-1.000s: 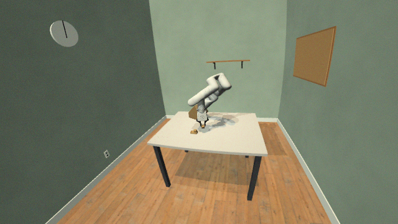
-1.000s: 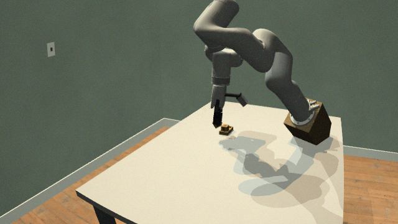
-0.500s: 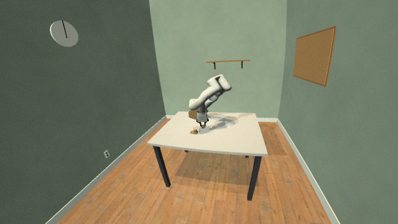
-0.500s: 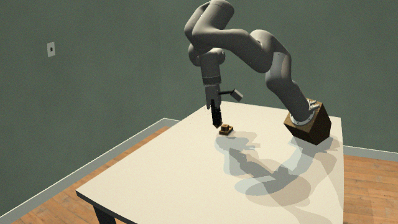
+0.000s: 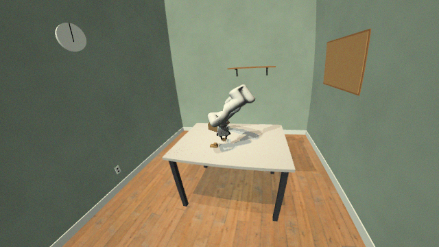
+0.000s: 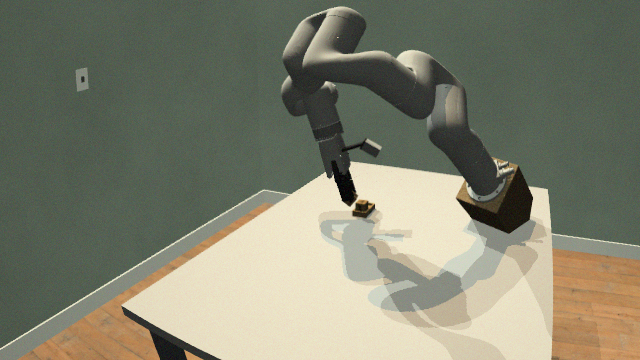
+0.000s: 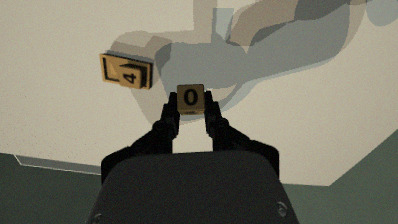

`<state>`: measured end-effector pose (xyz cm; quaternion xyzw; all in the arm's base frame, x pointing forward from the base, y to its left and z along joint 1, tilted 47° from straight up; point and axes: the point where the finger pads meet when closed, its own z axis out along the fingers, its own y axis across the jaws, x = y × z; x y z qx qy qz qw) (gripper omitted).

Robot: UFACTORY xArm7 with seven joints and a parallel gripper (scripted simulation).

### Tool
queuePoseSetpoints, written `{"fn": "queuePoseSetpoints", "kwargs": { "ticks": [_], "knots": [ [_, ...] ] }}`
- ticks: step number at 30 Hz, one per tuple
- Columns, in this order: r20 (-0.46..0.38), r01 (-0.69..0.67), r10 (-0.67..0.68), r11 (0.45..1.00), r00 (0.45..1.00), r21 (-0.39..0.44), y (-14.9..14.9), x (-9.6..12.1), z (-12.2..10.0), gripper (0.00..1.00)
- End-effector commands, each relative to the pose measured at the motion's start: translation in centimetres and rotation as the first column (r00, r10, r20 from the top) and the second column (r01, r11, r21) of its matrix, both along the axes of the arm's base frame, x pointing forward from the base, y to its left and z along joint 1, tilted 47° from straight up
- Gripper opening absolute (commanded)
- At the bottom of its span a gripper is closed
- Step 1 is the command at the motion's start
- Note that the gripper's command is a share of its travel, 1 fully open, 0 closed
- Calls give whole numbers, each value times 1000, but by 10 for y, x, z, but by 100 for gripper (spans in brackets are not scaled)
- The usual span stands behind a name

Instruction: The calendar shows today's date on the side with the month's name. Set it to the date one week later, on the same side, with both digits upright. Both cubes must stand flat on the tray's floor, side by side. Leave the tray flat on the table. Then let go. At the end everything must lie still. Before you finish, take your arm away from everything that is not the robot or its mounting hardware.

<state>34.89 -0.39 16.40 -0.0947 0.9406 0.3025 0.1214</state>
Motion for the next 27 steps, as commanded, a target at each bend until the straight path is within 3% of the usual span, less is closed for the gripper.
{"fn": "queuePoseSetpoints", "kwargs": {
  "ticks": [1,9,18,27],
  "knots": [
    [-112,-68,64,997,992,-36,-2,2,1,27],
    [-130,-81,75,996,989,-39,-1,5,2,27],
    [-326,-221,187,973,927,-70,-1,7,2,27],
    [-354,-243,204,967,913,-70,0,10,2,27]
  ]
}}
